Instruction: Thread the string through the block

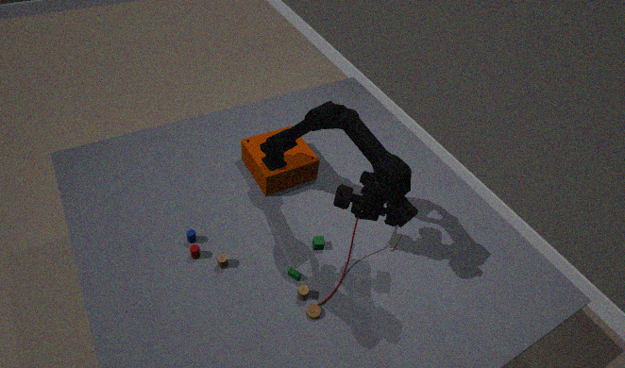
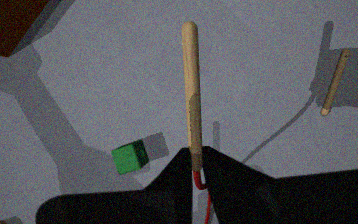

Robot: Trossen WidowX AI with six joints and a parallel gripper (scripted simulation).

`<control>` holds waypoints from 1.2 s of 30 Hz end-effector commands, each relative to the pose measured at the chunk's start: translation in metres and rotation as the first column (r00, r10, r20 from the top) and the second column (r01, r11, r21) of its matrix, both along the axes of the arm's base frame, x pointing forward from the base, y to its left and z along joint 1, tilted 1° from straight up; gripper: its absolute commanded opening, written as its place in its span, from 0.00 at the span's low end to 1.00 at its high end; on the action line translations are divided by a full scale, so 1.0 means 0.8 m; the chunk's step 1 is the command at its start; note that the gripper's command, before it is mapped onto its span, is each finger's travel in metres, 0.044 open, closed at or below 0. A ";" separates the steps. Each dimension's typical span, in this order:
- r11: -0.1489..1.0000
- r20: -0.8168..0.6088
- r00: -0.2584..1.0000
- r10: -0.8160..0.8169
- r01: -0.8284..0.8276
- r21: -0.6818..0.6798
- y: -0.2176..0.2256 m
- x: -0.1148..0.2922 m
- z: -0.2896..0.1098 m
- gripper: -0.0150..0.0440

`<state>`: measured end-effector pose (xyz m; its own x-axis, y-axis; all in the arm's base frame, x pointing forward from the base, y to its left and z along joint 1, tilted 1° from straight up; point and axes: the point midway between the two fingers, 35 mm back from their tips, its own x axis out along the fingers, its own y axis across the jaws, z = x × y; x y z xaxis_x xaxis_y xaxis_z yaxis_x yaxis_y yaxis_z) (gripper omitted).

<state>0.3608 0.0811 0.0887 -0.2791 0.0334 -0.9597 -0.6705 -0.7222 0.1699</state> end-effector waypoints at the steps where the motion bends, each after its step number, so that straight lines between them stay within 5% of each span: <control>1: 0.990 0.007 0.991 -0.136 0.136 -0.045 0.000 0.003 0.002 0.25; 17: 0.767 0.060 0.787 -0.614 0.613 -0.192 0.001 0.004 0.003 0.25; 36: 0.214 0.208 0.280 -0.937 0.933 -0.290 0.003 0.006 0.003 0.25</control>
<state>0.3639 0.0830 0.0890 -0.2730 0.0097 -0.9620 -0.8698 0.4248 0.2511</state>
